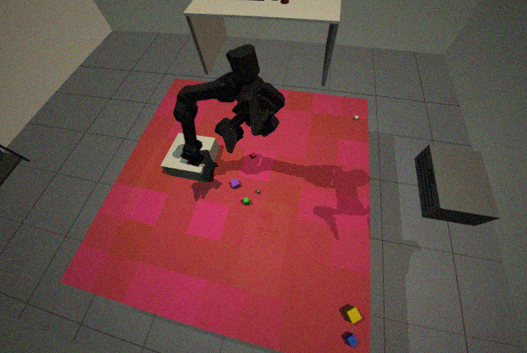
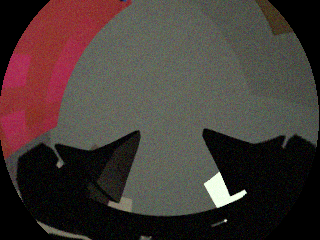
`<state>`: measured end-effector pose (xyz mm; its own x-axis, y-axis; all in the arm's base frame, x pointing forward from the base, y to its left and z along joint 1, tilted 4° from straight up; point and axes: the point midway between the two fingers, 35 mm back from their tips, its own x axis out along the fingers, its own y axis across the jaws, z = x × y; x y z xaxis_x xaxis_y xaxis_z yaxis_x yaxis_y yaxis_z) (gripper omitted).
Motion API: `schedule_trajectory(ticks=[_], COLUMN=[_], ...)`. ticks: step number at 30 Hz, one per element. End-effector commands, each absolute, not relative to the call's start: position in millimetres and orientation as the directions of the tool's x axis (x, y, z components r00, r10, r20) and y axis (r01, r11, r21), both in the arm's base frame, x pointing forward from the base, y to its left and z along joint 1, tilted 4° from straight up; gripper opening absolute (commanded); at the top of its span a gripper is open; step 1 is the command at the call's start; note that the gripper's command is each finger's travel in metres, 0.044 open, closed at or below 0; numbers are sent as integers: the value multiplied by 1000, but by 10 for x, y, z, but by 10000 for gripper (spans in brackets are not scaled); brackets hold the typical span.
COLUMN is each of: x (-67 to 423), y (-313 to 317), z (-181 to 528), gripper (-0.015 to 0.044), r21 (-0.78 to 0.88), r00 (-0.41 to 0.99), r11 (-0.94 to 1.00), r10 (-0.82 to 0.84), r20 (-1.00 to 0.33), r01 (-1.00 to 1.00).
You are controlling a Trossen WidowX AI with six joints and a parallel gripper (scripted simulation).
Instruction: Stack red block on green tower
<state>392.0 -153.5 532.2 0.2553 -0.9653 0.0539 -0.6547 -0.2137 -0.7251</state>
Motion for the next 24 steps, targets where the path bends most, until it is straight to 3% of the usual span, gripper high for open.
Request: schedule_trajectory(ticks=[1,12,24], x=[3934,4636,4898], y=[-1527,-892,31], z=[5311,4454,3146], gripper=[426,440,440], r21=[-726,-816,-876], r00=[261,590,784], r11=[-217,-296,-104], r10=[-964,-805,-505], r20=[53,-66,-362], r01=[-652,-496,-472])
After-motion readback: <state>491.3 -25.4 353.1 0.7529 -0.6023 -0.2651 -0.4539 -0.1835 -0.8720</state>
